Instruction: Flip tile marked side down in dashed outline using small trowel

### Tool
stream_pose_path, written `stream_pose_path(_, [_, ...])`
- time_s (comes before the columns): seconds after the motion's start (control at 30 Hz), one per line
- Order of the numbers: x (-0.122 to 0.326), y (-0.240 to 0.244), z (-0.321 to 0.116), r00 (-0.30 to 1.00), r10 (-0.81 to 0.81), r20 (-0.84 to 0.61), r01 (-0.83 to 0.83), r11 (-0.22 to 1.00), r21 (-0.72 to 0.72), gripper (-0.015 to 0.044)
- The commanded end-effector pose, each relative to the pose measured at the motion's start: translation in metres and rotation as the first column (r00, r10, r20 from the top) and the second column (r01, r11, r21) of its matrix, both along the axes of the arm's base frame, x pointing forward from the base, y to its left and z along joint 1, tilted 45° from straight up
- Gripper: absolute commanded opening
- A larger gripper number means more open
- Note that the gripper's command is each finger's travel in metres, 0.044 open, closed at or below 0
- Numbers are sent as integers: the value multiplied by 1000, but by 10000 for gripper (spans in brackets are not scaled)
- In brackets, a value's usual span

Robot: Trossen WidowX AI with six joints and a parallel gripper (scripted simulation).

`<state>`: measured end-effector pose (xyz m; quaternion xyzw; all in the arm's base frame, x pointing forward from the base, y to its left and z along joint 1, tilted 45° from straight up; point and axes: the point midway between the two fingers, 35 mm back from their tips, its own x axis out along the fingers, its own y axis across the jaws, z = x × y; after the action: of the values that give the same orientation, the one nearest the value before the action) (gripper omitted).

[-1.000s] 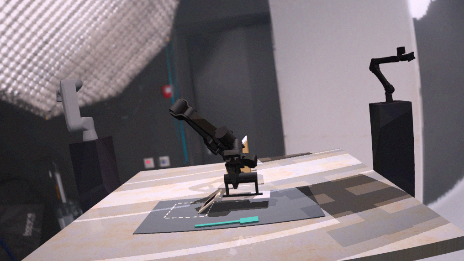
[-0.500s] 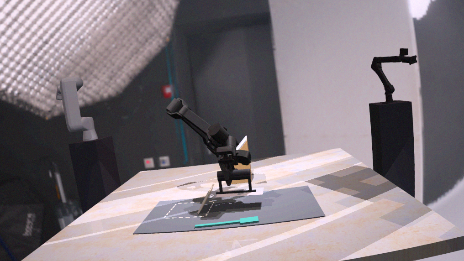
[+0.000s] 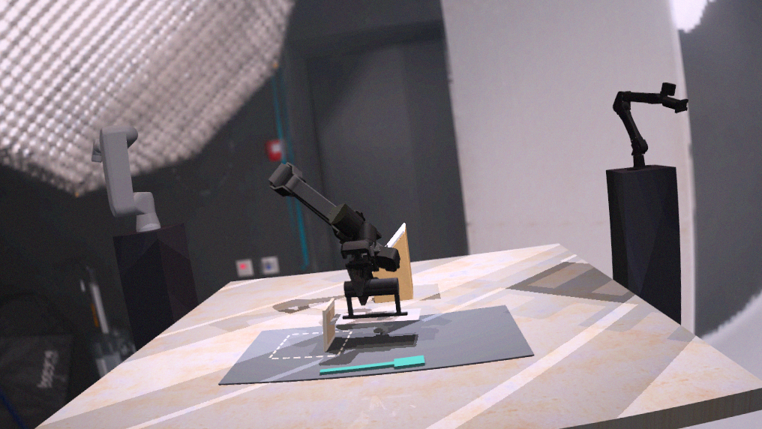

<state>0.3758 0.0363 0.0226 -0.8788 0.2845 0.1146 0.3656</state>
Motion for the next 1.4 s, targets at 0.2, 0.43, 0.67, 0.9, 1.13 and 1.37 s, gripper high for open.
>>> stream_pose_path(0.2, [2, -10, 13, 1000, 11, 16, -11, 1000, 7, 0])
stream_pose_path(0.43, [3, 2, 9, 1000, 10, 13, -10, 1000, 10, 0])
stream_pose_path(0.67, [2, 37, -2, 1000, 9, 13, -10, 1000, 13, 0])
stream_pose_path(0.9, [0, 55, -7, 1000, 11, 17, -11, 1000, 11, 0])
stream_pose_path(1.13, [0, 55, -7, 1000, 11, 17, -11, 1000, 11, 0])
stream_pose_path(1.37, [0, 55, -7, 1000, 11, 17, -11, 1000, 11, 0])
